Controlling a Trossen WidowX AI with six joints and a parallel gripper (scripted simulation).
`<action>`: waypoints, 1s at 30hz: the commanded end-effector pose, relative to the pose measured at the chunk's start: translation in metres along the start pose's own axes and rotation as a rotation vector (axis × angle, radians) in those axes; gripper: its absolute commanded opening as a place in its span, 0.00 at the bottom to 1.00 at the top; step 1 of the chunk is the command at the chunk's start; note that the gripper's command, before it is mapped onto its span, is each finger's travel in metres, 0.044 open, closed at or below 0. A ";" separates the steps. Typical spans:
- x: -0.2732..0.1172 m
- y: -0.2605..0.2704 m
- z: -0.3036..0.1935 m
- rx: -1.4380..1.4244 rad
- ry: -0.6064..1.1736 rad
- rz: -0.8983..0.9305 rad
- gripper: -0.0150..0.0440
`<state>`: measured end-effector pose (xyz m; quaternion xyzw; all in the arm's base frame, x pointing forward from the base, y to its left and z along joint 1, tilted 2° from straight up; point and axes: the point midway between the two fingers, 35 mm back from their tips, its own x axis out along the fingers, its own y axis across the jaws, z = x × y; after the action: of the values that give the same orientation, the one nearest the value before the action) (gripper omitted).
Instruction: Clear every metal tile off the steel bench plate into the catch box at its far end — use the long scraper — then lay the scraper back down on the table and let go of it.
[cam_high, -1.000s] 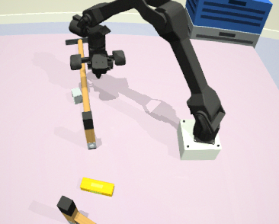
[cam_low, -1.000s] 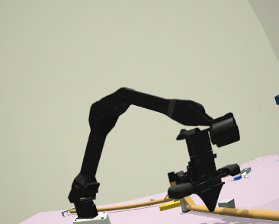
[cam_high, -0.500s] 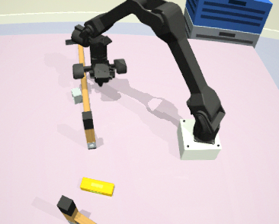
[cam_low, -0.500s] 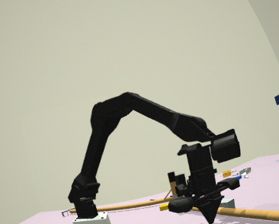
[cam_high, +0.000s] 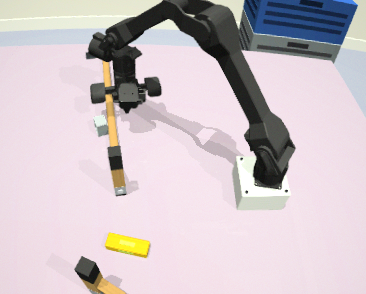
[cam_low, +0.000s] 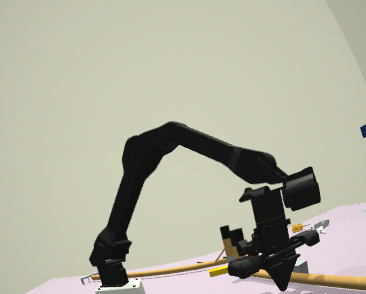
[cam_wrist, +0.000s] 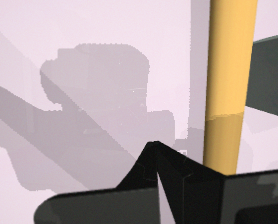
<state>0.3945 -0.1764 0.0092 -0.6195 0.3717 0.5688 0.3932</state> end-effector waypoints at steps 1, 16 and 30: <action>0.001 -0.003 0.000 0.003 -0.007 0.001 0.25; 0.001 -0.018 -0.002 0.003 -0.007 0.000 0.25; 0.000 -0.033 -0.004 0.003 -0.006 -0.001 0.25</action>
<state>0.4228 -0.1680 0.0130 -0.6188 0.3710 0.5692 0.3944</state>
